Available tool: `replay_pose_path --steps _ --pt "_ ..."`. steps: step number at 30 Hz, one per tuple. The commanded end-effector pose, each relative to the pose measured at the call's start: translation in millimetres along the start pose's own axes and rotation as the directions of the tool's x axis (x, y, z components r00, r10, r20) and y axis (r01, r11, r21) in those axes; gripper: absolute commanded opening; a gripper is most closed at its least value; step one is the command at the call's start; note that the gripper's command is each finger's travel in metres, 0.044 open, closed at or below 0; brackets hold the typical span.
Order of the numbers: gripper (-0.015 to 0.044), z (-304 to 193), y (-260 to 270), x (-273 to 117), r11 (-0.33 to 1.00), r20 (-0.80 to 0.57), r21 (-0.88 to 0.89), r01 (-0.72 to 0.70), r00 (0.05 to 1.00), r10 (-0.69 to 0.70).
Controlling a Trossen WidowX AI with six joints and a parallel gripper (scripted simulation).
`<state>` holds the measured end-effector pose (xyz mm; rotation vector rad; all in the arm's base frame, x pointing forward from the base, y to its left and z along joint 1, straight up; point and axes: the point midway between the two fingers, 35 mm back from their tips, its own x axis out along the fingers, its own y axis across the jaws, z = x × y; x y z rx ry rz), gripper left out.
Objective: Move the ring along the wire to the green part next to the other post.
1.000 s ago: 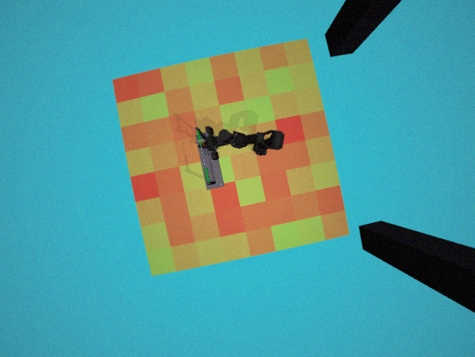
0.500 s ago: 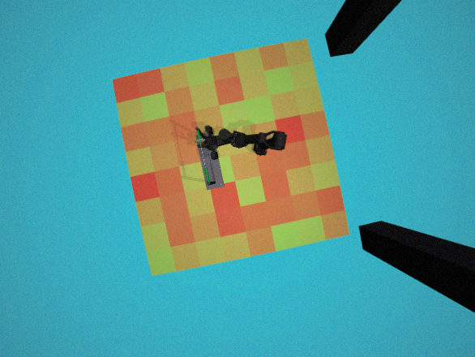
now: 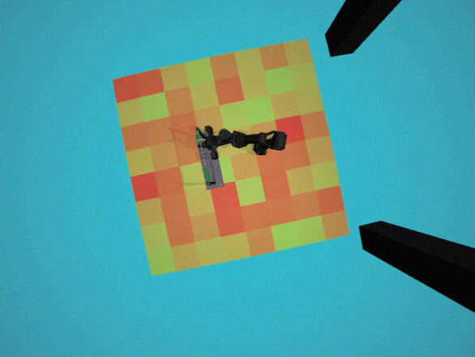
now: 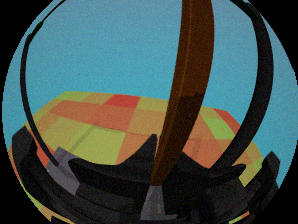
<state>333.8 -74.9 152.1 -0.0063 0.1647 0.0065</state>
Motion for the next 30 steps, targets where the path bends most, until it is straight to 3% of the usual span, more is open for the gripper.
replay_pose_path --steps 1,30 --pt "-0.015 2.2 0.2 0.2 1.0 0.005 -0.001 -0.003 1.0 0.003" --pt "-0.015 2.5 21.8 0.5 1.0 0.0 -0.001 -0.005 1.0 0.005"
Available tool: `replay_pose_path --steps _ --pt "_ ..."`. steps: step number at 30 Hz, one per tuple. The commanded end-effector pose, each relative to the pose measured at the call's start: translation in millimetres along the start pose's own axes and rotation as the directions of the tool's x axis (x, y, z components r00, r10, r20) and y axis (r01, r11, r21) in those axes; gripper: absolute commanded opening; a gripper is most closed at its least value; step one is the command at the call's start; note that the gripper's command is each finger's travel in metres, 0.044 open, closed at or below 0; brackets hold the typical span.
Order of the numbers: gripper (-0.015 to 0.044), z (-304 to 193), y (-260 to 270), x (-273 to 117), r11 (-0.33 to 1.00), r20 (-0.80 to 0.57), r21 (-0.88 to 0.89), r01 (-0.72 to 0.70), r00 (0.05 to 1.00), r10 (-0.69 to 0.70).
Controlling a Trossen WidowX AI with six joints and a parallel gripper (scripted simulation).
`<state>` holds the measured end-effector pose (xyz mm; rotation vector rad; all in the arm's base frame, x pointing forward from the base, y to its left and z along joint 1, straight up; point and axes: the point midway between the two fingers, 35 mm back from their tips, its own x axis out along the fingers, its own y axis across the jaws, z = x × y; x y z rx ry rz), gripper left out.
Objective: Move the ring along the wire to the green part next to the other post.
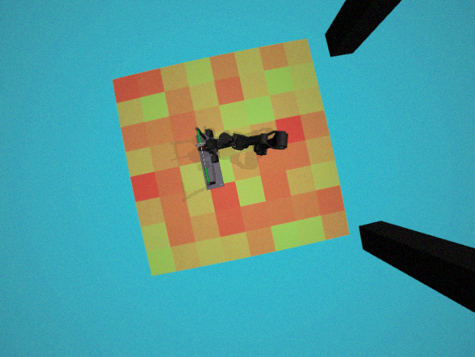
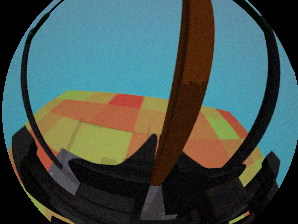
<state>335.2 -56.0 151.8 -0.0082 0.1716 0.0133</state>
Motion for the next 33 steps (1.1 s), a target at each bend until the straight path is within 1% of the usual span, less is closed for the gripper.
replay_pose_path --steps 1,33 --pt "-0.015 2.3 3.9 -1.0 1.0 0.007 0.002 0.002 1.0 -0.002" --pt "-0.015 2.7 36.1 -0.5 1.0 0.004 0.005 -0.001 1.0 0.001"
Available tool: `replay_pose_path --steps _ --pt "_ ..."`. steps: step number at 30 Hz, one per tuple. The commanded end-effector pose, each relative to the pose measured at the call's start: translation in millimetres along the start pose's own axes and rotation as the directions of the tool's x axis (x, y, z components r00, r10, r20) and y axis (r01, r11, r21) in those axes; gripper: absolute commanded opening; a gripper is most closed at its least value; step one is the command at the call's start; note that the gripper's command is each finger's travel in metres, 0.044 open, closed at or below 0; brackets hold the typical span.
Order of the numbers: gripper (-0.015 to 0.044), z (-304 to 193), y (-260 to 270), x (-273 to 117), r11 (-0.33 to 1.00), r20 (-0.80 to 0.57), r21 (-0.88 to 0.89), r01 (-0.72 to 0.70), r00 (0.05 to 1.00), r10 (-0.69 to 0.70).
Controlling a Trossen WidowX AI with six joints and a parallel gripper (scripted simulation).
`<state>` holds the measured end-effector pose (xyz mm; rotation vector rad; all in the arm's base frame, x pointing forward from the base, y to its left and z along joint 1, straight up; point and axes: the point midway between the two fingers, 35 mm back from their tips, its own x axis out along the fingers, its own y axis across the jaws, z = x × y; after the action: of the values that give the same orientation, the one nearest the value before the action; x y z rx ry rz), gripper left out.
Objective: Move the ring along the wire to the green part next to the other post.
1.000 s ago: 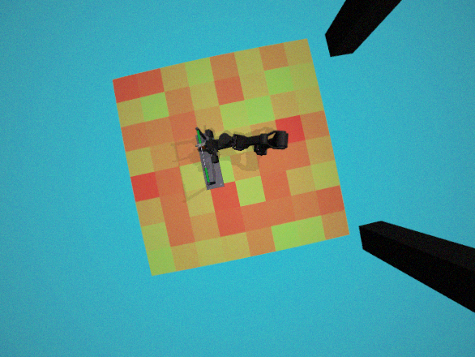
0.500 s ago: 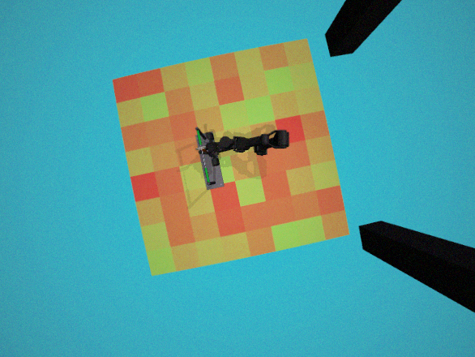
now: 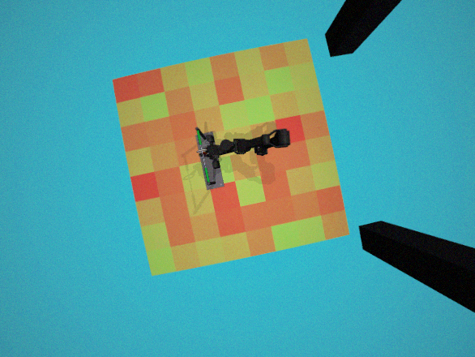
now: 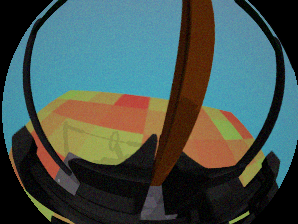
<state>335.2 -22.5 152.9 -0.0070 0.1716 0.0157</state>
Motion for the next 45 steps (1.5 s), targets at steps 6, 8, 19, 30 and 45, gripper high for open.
replay_pose_path --steps 6,8,19,30,45 --pt "-0.015 1.4 8.7 -0.6 1.0 0.004 0.004 0.001 1.0 -0.001" --pt "-0.015 1.5 10.8 -0.6 1.0 0.004 0.004 0.001 1.0 -0.001" --pt "-0.015 1.6 21.8 -0.4 1.0 0.004 0.005 0.0 1.0 0.0" --pt "-0.015 1.7 32.9 -0.2 1.0 0.004 0.006 -0.001 1.0 0.001" --pt "-0.015 1.8 48.1 0.0 1.0 0.003 0.008 -0.002 1.0 0.002"
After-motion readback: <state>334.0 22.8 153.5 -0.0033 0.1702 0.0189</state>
